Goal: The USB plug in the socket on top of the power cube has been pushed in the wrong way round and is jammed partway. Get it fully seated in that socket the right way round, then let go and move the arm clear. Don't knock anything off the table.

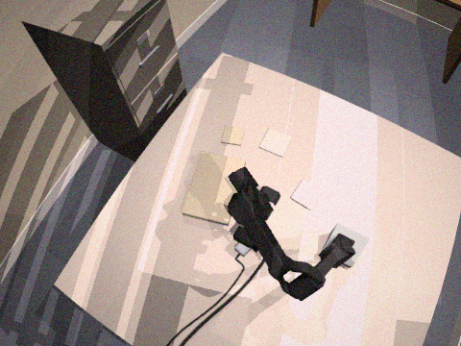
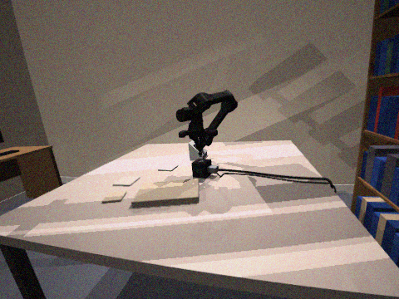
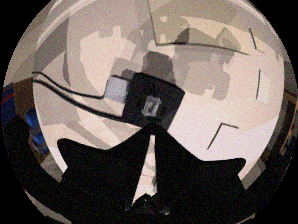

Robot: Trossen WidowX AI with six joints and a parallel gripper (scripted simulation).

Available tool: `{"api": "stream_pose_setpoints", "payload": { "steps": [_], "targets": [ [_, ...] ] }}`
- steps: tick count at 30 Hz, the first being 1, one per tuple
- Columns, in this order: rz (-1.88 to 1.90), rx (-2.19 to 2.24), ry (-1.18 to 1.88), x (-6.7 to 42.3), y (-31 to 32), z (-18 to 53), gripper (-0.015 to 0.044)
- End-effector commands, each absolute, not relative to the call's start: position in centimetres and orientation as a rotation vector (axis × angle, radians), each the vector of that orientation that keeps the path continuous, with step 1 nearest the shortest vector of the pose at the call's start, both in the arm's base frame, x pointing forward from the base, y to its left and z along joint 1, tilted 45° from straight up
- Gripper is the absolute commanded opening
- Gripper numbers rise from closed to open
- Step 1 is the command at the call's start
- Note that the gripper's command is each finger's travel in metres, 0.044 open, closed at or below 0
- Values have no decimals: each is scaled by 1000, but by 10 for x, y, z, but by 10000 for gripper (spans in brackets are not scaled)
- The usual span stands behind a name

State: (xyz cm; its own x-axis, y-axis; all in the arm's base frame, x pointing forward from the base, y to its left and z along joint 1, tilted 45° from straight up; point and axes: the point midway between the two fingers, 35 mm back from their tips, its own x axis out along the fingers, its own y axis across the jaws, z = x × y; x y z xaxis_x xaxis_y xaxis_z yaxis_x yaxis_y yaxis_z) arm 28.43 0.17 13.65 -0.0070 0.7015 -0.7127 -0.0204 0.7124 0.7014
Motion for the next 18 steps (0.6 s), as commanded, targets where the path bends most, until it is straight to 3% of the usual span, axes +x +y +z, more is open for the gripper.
{"api": "stream_pose_setpoints", "payload": {
  "steps": [1,18],
  "targets": [
    [683,525,1449,284,2,137,0],
    [973,178,1245,284,2,136,0]
  ]
}}
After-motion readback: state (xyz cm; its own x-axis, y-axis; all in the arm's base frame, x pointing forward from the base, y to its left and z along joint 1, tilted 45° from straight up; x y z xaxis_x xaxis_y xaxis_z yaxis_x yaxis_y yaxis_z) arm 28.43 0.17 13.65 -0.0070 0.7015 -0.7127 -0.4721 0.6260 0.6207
